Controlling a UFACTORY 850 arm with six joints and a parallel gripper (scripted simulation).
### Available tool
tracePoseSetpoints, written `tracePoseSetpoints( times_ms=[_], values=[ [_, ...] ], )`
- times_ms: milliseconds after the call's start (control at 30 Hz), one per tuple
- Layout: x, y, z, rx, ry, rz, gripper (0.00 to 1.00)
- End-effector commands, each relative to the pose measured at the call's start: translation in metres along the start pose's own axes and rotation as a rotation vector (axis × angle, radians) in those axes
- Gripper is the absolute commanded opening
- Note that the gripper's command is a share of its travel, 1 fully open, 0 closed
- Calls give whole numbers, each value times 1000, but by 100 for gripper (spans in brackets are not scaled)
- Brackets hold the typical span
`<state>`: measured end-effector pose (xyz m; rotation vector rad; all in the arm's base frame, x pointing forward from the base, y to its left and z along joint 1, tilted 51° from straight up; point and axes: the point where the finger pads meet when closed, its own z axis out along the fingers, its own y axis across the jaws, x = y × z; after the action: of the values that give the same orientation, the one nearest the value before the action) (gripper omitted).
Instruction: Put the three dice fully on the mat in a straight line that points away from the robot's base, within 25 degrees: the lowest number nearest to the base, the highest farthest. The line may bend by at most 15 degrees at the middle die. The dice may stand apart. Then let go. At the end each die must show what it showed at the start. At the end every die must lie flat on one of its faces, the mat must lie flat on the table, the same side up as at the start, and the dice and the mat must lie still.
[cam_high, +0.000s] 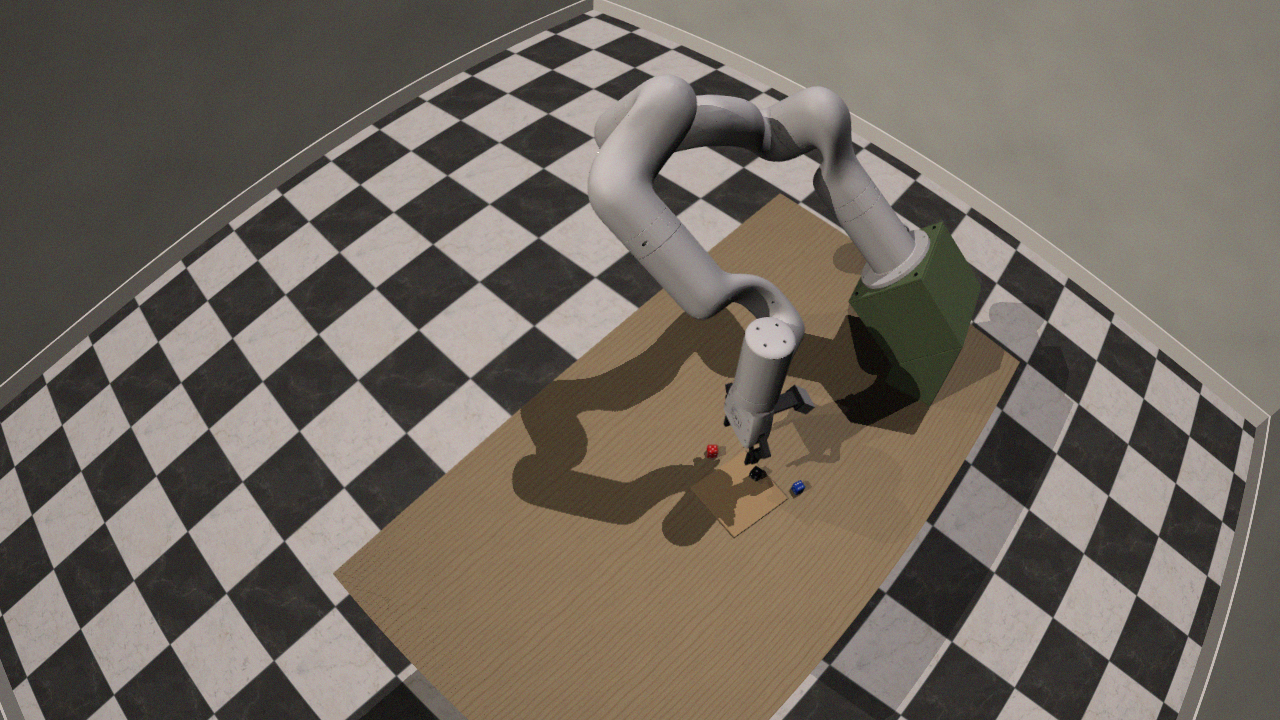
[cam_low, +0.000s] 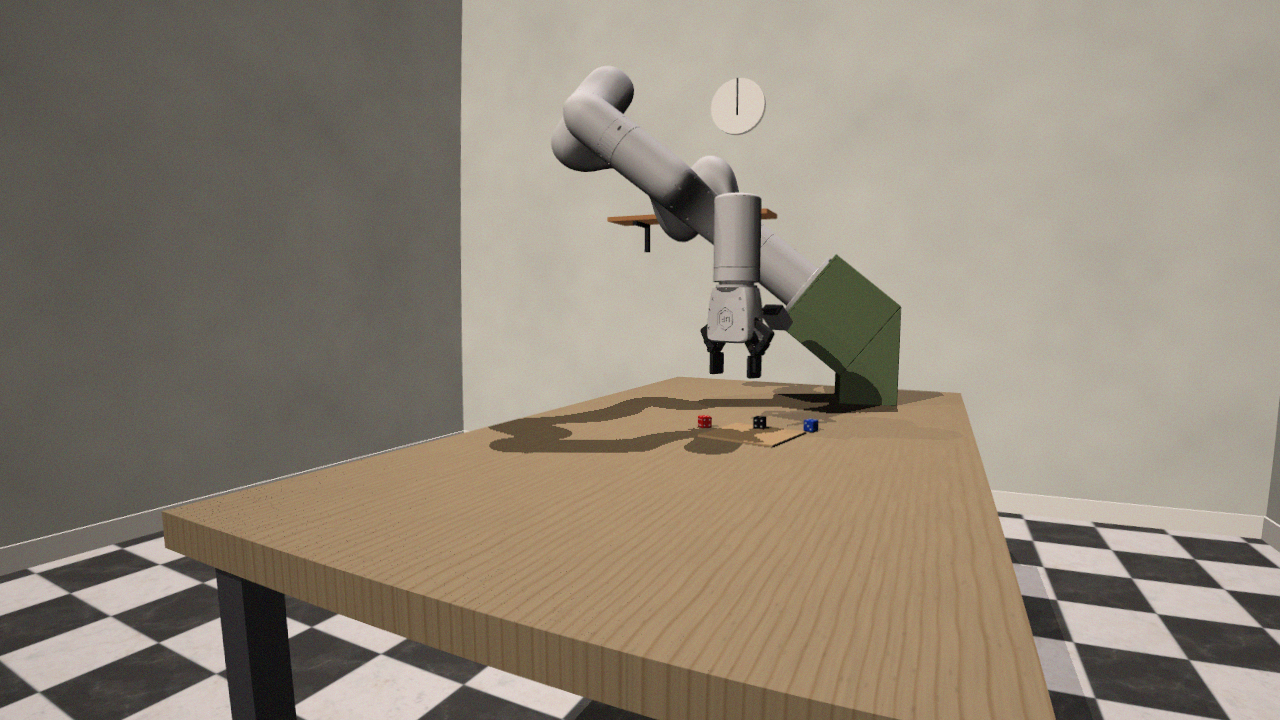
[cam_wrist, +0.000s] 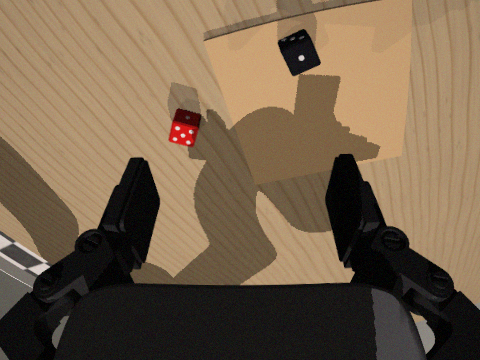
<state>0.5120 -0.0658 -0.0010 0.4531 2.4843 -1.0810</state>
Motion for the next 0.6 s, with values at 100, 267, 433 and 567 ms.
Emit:
tracePoseSetpoints(
  times_ms=[100,267,433,567],
  values=[
    [-7,-9,2,3,11,-272,100],
    [-11,-15,3,3,11,-433,100],
    [-14,-20,4,2,12,-571,100],
    [-16,-23,5,2,12,-657,100]
  ],
)
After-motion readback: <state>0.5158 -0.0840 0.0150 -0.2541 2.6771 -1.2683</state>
